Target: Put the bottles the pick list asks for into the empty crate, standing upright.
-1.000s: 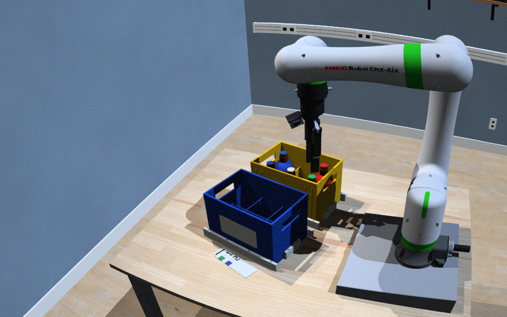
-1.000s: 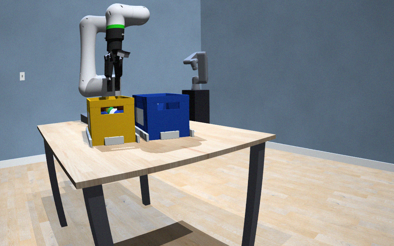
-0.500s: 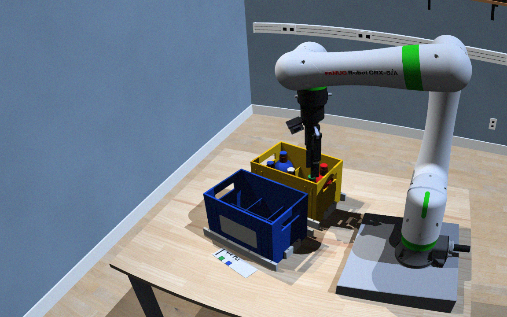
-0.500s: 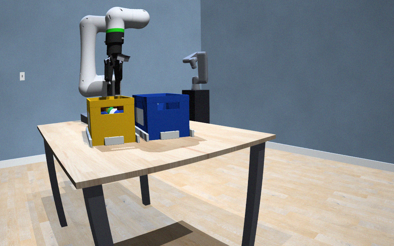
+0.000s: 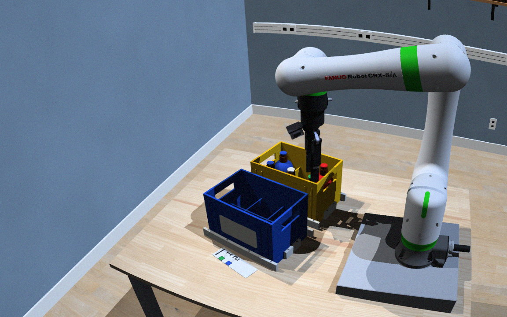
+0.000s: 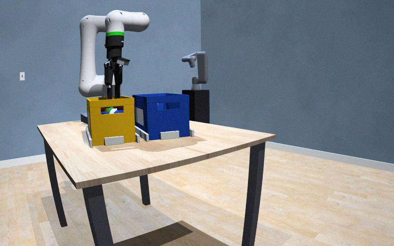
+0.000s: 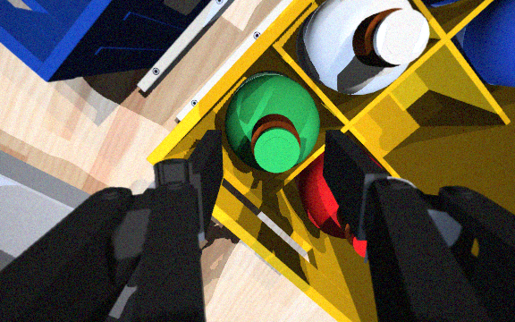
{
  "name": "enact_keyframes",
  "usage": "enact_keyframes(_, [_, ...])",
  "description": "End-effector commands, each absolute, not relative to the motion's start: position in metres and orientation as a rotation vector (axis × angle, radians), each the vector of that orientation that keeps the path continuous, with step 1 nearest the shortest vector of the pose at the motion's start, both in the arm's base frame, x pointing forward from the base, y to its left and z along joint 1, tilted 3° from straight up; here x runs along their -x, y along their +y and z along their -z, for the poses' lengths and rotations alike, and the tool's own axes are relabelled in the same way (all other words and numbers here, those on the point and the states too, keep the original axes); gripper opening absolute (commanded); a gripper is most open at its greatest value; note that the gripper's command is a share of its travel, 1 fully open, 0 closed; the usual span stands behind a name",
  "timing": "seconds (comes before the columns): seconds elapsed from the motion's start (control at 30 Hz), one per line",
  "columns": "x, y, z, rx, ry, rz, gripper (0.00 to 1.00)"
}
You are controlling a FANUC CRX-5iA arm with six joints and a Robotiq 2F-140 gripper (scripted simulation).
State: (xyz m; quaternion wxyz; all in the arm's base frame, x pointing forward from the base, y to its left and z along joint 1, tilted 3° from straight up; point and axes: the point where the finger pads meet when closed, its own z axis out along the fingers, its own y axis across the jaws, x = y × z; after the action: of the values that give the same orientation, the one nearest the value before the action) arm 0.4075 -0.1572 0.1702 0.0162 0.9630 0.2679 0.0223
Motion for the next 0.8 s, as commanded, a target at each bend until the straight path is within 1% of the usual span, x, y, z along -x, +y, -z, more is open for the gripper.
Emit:
enact_keyframes(0.0, [-0.408, -0.158, -0.168, -2.993, 0.833, -0.072, 0.44])
enact_keyframes(0.77, [-0.409, -0.158, -0.145, -2.993, 0.833, -0.072, 0.44])
